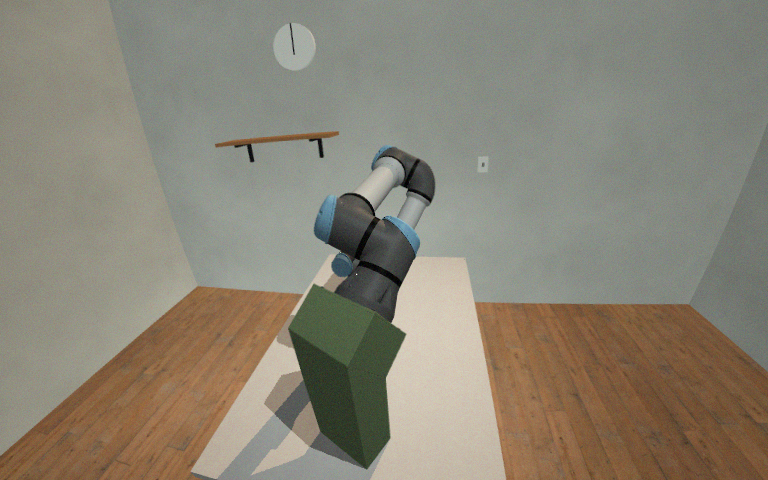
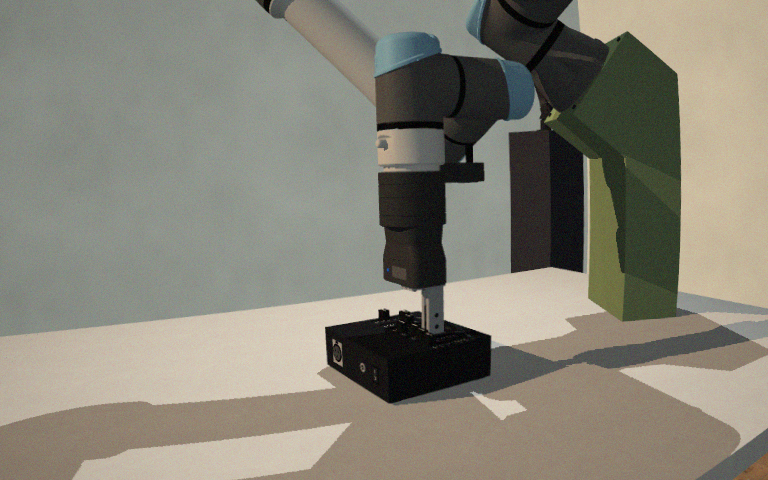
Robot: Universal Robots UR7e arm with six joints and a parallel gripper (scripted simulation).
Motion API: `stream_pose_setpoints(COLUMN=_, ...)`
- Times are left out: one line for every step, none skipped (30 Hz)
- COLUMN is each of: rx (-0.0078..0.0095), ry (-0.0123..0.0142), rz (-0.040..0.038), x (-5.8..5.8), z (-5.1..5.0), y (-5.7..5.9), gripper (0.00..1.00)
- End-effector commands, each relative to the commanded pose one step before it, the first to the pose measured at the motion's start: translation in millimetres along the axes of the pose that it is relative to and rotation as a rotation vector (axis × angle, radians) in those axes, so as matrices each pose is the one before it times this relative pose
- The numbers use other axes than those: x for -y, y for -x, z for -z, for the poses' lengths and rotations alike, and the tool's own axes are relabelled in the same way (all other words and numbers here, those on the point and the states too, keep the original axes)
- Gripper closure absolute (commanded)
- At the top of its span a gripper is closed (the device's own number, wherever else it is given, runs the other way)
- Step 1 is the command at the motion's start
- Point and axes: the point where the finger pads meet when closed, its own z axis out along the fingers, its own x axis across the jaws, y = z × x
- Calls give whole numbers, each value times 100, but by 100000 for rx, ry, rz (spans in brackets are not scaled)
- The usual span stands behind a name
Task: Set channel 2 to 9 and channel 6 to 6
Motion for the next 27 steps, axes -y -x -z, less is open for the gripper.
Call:
stream_pose_setpoints(rx=-34, ry=231, rz=-64, x=27, z=42, y=-9, gripper=100)
stream_pose_setpoints(rx=0, ry=0, rz=0, x=53, z=0, y=0, gripper=100)
stream_pose_setpoints(rx=0, ry=0, rz=0, x=59, z=0, y=0, gripper=100)
stream_pose_setpoints(rx=0, ry=0, rz=0, x=62, z=0, y=0, gripper=100)
stream_pose_setpoints(rx=0, ry=0, rz=0, x=62, z=0, y=0, gripper=100)
stream_pose_setpoints(rx=0, ry=0, rz=0, x=59, z=0, y=0, gripper=100)
stream_pose_setpoints(rx=0, ry=0, rz=0, x=53, z=0, y=0, gripper=100)
stream_pose_setpoints(rx=0, ry=0, rz=0, x=45, z=0, y=0, gripper=100)
stream_pose_setpoints(rx=0, ry=0, rz=0, x=0, z=0, y=0, gripper=100)
stream_pose_setpoints(rx=0, ry=0, rz=0, x=0, z=0, y=0, gripper=100)
stream_pose_setpoints(rx=0, ry=0, rz=0, x=35, z=0, y=0, gripper=100)
stream_pose_setpoints(rx=0, ry=0, rz=0, x=24, z=0, y=0, gripper=100)
stream_pose_setpoints(rx=0, ry=0, rz=0, x=14, z=0, y=0, gripper=100)
stream_pose_setpoints(rx=0, ry=0, rz=0, x=6, z=0, y=0, gripper=100)
stream_pose_setpoints(rx=0, ry=0, rz=0, x=1, z=0, y=0, gripper=100)
stream_pose_setpoints(rx=0, ry=0, rz=0, x=0, z=3, y=0, gripper=100)
stream_pose_setpoints(rx=0, ry=0, rz=0, x=0, z=18, y=0, gripper=100)
stream_pose_setpoints(rx=0, ry=0, rz=0, x=0, z=46, y=0, gripper=100)
stream_pose_setpoints(rx=0, ry=0, rz=0, x=0, z=81, y=0, gripper=100)
stream_pose_setpoints(rx=0, ry=0, rz=0, x=0, z=121, y=0, gripper=100)
stream_pose_setpoints(rx=0, ry=0, rz=0, x=0, z=162, y=0, gripper=100)
stream_pose_setpoints(rx=0, ry=0, rz=0, x=0, z=201, y=0, gripper=100)
stream_pose_setpoints(rx=0, ry=0, rz=0, x=0, z=237, y=0, gripper=100)
stream_pose_setpoints(rx=0, ry=0, rz=0, x=0, z=267, y=0, gripper=100)
stream_pose_setpoints(rx=0, ry=0, rz=0, x=0, z=290, y=0, gripper=100)
stream_pose_setpoints(rx=0, ry=0, rz=0, x=0, z=0, y=0, gripper=100)
stream_pose_setpoints(rx=0, ry=0, rz=0, x=0, z=0, y=0, gripper=100)
